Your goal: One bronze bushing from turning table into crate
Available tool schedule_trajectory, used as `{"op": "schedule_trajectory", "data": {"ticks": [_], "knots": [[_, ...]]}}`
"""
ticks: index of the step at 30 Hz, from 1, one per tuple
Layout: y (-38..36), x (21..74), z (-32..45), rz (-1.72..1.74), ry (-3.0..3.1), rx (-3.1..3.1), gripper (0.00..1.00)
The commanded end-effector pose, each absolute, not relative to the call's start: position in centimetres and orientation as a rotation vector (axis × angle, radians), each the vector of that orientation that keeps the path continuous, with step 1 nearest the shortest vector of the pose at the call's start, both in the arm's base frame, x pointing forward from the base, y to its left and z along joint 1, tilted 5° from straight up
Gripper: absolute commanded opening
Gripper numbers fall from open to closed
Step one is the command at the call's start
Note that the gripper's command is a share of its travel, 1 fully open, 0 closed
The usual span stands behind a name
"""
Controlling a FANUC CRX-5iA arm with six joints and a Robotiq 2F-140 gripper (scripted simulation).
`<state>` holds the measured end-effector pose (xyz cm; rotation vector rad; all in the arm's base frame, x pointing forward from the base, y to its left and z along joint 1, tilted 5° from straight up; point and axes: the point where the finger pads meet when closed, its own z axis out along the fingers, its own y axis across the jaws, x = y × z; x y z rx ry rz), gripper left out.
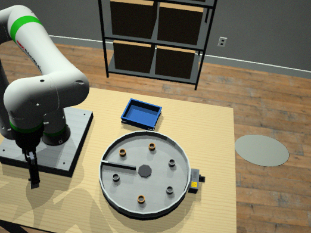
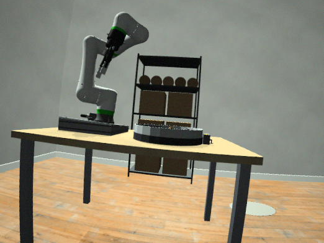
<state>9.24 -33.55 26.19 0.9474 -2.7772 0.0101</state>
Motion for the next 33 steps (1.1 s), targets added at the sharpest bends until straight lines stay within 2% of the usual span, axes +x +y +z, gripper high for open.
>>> {"op": "schedule_trajectory", "data": {"ticks": [1,18,33], "knots": [[-33.6,9.2,26.2,0.011,-2.777,0.947,1.0],[-33.6,9.3,26.2,0.011,-2.778,0.948,1.0],[-28.2,22.6,20.7,0.023,-2.857,1.113,1.0]]}}
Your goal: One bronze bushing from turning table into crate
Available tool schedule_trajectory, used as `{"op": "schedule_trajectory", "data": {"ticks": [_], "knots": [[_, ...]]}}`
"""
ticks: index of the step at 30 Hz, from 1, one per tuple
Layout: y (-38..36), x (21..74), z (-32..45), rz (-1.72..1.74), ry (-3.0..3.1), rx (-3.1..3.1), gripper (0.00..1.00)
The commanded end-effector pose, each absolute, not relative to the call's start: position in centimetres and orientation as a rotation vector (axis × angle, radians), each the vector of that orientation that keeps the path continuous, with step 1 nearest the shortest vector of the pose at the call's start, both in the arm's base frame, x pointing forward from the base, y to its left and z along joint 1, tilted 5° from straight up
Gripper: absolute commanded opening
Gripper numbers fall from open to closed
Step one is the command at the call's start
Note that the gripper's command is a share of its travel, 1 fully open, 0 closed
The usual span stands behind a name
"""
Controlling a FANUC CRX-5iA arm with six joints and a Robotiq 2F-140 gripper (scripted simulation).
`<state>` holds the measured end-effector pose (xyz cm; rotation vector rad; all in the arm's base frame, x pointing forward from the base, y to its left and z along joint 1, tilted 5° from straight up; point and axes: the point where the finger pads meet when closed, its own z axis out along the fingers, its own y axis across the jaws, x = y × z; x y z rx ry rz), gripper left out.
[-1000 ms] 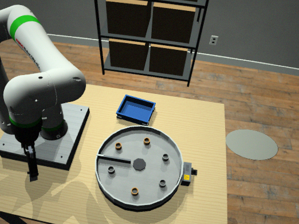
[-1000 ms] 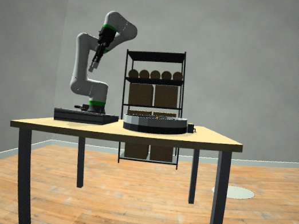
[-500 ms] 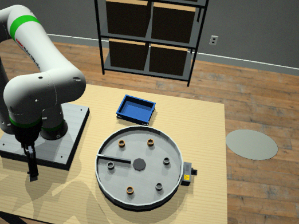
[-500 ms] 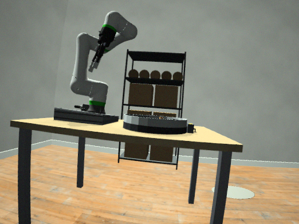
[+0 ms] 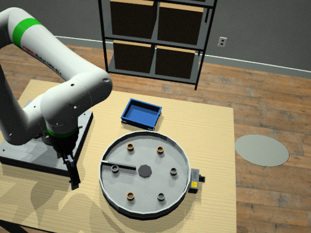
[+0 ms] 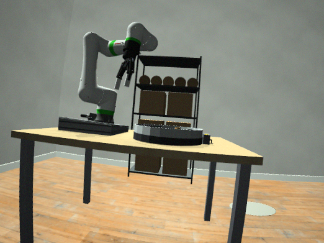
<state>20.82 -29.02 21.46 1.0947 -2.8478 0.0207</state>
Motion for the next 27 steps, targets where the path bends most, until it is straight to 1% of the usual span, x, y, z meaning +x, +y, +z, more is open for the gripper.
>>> {"op": "schedule_trajectory", "data": {"ticks": [1,2,7,16,27], "knots": [[-28.2,22.6,20.7,0.023,-2.857,1.113,1.0],[-26.5,25.0,19.7,0.015,-2.873,1.142,1.0],[-23.8,28.1,18.3,-0.002,-2.895,1.18,1.0],[-16.7,33.8,15.3,-0.064,-2.938,1.252,1.0],[-15.5,34.5,14.9,-0.077,-2.944,1.262,1.0]]}}
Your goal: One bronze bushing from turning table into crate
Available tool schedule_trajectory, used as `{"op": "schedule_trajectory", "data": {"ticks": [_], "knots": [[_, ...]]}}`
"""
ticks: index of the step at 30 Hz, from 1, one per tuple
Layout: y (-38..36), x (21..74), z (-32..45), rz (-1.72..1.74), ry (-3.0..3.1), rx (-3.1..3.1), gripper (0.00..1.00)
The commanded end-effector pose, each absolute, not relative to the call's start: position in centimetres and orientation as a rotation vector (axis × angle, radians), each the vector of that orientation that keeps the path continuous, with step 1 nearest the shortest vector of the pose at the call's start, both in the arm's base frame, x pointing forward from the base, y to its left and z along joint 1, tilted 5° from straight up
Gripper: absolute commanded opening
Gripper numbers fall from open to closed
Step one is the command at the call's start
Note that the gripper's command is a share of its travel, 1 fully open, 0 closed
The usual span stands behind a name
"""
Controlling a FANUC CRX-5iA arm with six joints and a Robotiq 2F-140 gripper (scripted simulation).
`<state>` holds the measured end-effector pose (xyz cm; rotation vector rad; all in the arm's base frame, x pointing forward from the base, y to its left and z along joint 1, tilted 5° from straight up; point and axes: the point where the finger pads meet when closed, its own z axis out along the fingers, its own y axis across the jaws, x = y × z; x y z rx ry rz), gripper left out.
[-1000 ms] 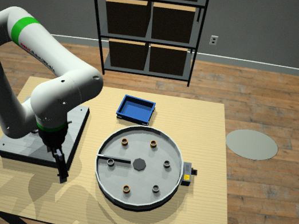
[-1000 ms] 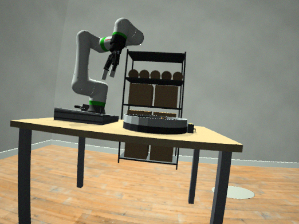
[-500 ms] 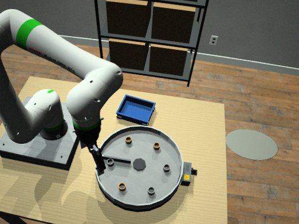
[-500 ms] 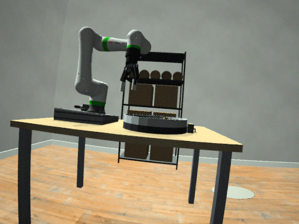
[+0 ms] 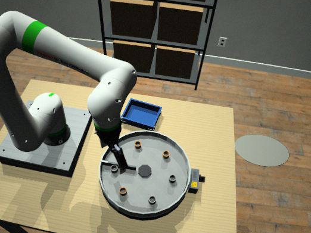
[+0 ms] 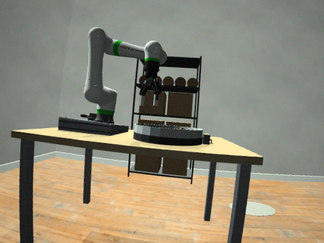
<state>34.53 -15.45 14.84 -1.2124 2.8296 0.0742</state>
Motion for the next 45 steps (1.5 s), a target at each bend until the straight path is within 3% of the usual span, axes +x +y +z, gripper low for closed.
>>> {"op": "schedule_trajectory", "data": {"ticks": [1,5,6,45], "knots": [[-15.46,34.54,14.86,0.074,2.829,-1.212,1.0],[-15.46,34.54,14.86,0.074,2.829,-1.212,1.0],[-15.46,34.54,14.86,0.074,2.829,-1.212,0.07],[-15.46,34.54,14.86,0.074,2.829,-1.212,0.09]]}}
